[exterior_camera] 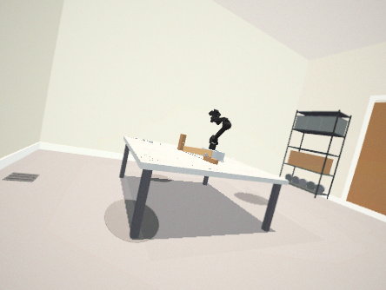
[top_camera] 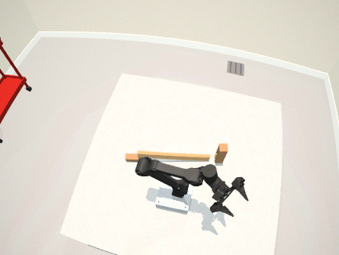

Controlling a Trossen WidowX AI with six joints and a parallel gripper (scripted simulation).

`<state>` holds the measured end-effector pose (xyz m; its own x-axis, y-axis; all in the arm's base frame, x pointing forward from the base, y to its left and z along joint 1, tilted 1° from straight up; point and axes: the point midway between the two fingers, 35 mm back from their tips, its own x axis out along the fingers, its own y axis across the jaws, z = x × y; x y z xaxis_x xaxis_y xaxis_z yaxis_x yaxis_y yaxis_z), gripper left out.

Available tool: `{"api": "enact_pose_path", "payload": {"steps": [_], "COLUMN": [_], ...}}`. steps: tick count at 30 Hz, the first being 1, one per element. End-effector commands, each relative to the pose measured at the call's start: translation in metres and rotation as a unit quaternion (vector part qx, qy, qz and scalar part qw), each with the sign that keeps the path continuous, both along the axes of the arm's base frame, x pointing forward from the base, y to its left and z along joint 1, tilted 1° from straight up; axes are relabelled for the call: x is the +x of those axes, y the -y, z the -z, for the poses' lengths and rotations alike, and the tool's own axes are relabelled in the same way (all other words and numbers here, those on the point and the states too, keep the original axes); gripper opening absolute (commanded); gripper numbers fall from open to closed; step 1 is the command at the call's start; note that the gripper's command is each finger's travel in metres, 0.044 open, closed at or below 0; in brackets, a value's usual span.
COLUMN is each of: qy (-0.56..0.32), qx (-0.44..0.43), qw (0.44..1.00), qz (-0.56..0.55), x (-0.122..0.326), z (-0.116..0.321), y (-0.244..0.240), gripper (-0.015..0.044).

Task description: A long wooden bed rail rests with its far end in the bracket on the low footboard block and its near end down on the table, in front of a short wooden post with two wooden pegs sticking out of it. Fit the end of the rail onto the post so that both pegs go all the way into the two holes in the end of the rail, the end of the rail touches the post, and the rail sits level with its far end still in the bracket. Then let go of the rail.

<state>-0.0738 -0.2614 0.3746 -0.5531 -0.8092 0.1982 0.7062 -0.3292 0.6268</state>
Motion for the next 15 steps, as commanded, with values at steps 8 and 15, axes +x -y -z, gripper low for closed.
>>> {"api": "enact_pose_path", "payload": {"steps": [8, 15], "qy": [-0.239, -0.417], "qx": [0.195, 0.257], "qw": [0.932, 0.815], "qz": [-0.189, -0.309], "x": [0.117, 0.201], "z": [0.044, 0.08], "y": [0.047, 0.043], "gripper": [0.044, 0.044]}}
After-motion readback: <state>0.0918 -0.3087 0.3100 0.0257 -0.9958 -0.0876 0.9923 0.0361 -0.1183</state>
